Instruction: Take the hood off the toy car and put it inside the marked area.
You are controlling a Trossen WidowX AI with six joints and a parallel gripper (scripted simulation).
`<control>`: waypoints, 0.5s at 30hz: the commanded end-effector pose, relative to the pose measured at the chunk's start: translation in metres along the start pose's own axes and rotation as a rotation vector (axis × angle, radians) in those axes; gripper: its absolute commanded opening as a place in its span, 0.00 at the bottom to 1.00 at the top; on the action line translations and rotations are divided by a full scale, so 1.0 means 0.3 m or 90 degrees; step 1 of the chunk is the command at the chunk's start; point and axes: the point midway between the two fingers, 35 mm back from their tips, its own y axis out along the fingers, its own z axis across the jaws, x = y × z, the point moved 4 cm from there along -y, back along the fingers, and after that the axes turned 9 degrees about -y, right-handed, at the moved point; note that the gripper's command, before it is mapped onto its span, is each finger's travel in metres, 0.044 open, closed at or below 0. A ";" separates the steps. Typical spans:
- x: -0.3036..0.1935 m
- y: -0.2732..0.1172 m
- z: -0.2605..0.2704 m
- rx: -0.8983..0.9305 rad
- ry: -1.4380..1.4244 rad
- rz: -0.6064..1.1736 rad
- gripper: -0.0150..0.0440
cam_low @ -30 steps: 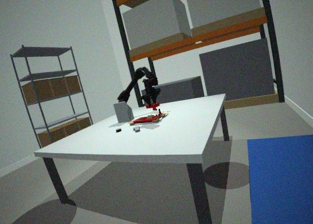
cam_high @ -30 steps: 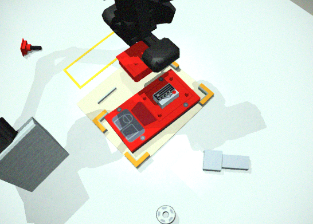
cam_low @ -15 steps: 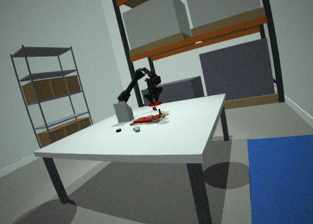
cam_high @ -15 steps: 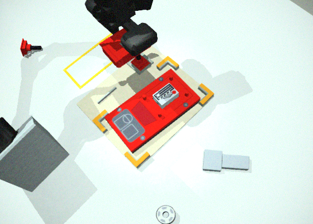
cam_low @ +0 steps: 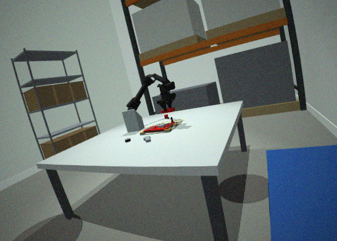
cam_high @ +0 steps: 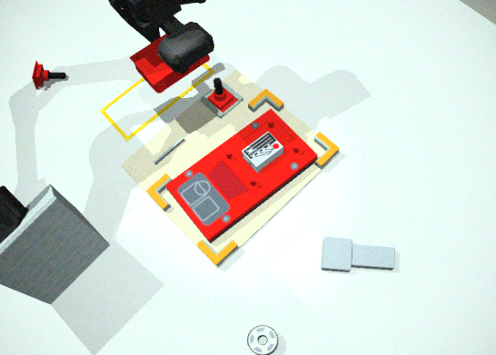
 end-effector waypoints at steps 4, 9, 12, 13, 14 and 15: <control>-0.028 -0.003 0.088 0.007 -0.001 -0.002 0.25; -0.049 -0.003 0.141 0.012 0.000 0.000 0.25; -0.060 -0.002 0.165 0.014 0.000 0.000 0.25; -0.061 -0.002 0.166 0.014 0.000 0.000 0.25; -0.061 -0.002 0.166 0.014 0.000 0.000 0.25; -0.061 -0.002 0.166 0.014 0.000 0.000 0.25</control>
